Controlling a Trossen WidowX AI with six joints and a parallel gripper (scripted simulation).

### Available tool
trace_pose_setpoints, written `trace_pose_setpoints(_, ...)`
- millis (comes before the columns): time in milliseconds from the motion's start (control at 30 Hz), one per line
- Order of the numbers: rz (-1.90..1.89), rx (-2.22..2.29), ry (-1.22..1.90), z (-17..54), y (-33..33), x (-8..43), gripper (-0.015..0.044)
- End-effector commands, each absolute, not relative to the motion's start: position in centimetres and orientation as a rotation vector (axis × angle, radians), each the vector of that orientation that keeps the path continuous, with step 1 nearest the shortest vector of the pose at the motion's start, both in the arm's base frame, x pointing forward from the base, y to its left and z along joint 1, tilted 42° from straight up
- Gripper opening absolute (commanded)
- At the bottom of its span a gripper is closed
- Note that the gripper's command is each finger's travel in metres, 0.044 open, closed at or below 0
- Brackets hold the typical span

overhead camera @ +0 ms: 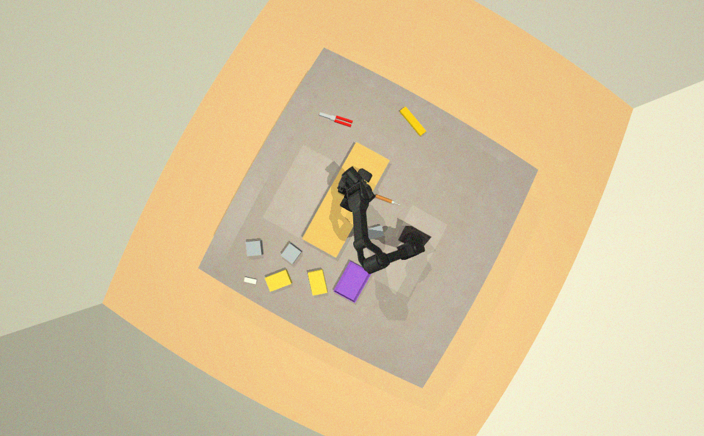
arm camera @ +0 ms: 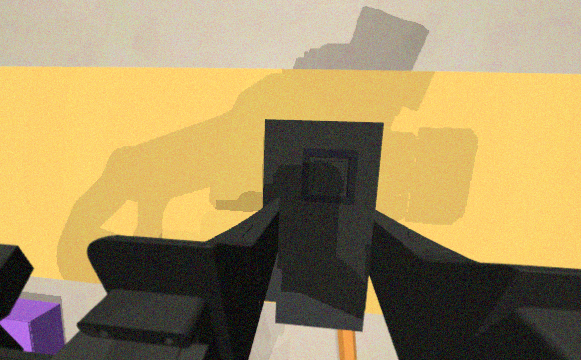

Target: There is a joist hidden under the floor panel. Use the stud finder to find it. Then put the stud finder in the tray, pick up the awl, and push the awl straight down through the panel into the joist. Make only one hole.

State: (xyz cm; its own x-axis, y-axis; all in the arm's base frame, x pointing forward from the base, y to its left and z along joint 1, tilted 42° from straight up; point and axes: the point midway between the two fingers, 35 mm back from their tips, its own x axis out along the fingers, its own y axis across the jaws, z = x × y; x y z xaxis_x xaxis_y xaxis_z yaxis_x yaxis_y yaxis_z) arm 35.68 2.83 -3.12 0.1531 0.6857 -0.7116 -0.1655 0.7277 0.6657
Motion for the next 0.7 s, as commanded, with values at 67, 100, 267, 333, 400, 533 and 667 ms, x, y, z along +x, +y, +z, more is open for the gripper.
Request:
trace_pose_setpoints(67, 0.641, 0.487, 1.285, -4.1, 1.8, 35.9, 0.0)
trace_pose_setpoints(100, 0.641, 0.487, 1.285, -4.2, 1.6, 35.9, 0.0)
trace_pose_setpoints(267, 0.641, 0.486, 1.284, -4.8, 0.9, 36.0, 0.0)
trace_pose_setpoints(333, 0.641, 0.486, 1.284, -5.1, 0.6, 36.1, 0.0)
trace_pose_setpoints(400, 0.64, 0.486, 1.284, -5.3, 0.4, 36.2, 0.0)
trace_pose_setpoints(533, 0.64, 0.485, 1.284, -5.8, -0.2, 36.3, 0.0)
trace_pose_setpoints(667, 0.64, 0.485, 1.284, -6.3, -0.8, 36.4, 0.0)
